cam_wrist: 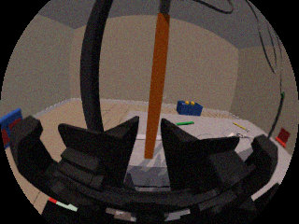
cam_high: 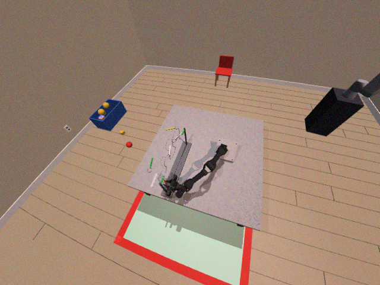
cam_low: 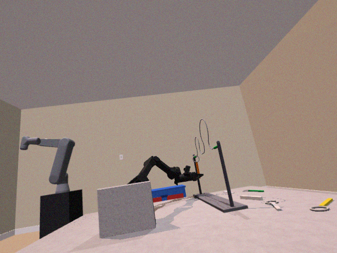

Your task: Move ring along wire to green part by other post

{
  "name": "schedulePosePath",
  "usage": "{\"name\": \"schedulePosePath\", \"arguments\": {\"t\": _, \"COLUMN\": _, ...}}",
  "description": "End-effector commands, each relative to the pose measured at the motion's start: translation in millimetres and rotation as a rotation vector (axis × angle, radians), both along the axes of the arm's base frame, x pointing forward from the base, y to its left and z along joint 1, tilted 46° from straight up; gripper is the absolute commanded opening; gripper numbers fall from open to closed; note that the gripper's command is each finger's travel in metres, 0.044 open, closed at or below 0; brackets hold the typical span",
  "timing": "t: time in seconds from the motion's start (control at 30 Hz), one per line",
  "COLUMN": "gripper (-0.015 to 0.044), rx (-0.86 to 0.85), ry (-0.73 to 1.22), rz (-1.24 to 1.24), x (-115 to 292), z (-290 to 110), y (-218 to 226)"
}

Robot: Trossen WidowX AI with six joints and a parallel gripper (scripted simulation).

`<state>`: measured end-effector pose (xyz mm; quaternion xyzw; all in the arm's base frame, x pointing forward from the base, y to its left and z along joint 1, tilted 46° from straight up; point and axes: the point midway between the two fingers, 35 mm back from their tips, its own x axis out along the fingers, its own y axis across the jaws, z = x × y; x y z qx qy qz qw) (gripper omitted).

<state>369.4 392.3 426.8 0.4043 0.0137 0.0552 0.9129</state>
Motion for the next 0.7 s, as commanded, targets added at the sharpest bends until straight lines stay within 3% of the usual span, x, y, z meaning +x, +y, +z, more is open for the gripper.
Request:
{"name": "schedulePosePath", "arguments": {"t": 0.0, "gripper": 0.0029, "rx": 0.0, "ry": 0.0, "rz": 0.0, "x": 0.0, "z": 0.0, "y": 0.0}}
{"name": "schedulePosePath", "arguments": {"t": 0.23, "gripper": -0.015, "rx": 0.0, "ry": 0.0, "rz": 0.0, "x": 0.0, "z": 0.0, "y": 0.0}}
{"name": "schedulePosePath", "arguments": {"t": 0.67, "gripper": -0.015, "rx": -0.002, "ry": 0.002, "rz": -0.003, "x": 1.1, "z": 6.6, "y": -9.3}}
